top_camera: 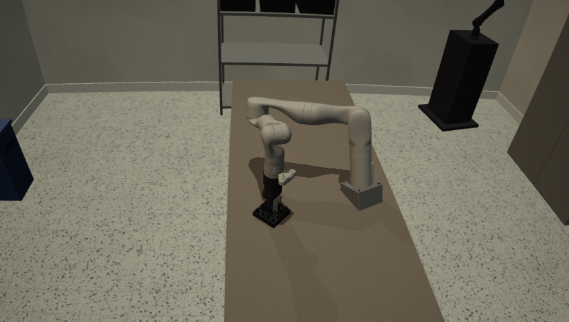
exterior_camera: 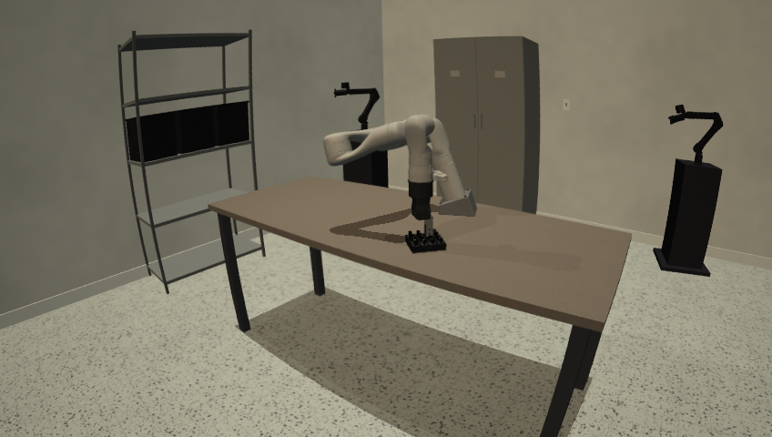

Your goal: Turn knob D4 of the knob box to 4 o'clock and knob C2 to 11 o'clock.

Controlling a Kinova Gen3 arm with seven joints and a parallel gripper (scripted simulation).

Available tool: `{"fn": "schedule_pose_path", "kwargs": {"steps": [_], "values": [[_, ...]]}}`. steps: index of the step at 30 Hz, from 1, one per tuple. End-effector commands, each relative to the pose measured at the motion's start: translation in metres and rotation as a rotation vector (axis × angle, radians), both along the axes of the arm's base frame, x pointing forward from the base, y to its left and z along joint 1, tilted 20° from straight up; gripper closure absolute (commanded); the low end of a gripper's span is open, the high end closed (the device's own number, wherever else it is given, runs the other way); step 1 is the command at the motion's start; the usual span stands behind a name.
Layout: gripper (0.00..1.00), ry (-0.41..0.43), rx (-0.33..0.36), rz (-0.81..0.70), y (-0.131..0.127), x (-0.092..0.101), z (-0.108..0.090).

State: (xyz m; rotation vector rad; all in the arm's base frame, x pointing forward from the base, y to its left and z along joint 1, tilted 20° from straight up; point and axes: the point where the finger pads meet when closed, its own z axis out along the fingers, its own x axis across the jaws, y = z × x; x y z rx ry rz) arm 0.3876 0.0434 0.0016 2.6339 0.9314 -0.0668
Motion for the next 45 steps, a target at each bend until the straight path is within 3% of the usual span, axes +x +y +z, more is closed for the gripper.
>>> {"fn": "schedule_pose_path", "kwargs": {"steps": [1,16,45], "values": [[0.7,0.004,-0.001,0.016,0.0004,0.0005,0.0006],[0.7,0.072,-0.015,0.207,0.0004,0.0005,0.0006],[0.7,0.301,-0.063,0.846,0.0004,0.0005,0.0006]]}}
